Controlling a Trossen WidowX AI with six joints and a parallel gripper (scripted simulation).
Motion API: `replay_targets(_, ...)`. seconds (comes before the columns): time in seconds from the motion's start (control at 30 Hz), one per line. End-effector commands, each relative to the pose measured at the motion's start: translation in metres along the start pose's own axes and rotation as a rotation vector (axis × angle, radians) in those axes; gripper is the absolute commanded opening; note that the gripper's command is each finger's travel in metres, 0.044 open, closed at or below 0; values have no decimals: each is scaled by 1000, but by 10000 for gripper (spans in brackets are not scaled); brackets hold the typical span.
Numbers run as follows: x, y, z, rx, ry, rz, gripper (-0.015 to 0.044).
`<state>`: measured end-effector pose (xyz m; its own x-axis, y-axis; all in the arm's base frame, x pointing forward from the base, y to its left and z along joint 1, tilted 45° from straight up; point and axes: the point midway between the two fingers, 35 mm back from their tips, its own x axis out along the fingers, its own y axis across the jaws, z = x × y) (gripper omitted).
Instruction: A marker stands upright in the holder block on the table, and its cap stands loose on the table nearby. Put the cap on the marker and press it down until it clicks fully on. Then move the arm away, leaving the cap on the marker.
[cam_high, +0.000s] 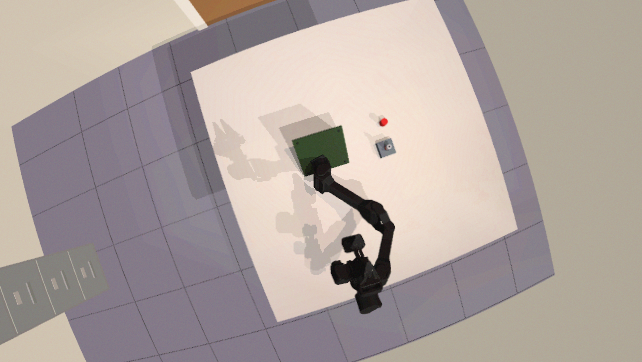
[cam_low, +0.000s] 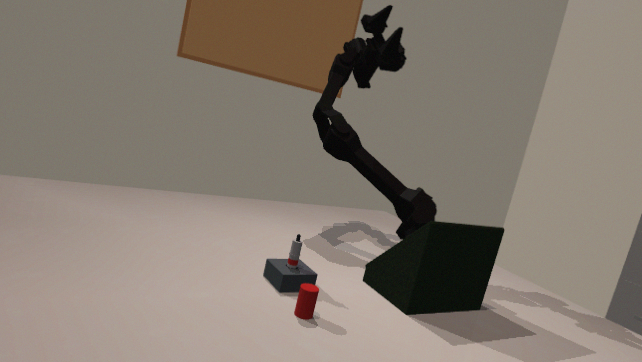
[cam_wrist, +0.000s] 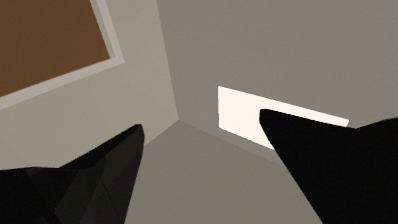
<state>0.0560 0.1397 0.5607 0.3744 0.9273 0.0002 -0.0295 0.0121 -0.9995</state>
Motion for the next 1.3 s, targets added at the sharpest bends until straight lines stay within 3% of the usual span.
replay_targets(0.0, 0, 0, 1, 0, 4, 0, 374)
replay_targets(0.17, 13, 11, 34, -8, 108, 19, 254)
replay_targets(0.37, 49, 39, 64, 3, 234, 79, 254)
replay_targets(0.63, 126, 99, 71, 50, 482, 197, 254)
replay_targets(0.73, 135, 120, 76, -23, 460, 263, 254)
replay_targets(0.97, 199, 193, 28, 90, 737, 397, 254)
replay_targets(1.27, 230, 267, -57, 214, 1036, 522, 254)
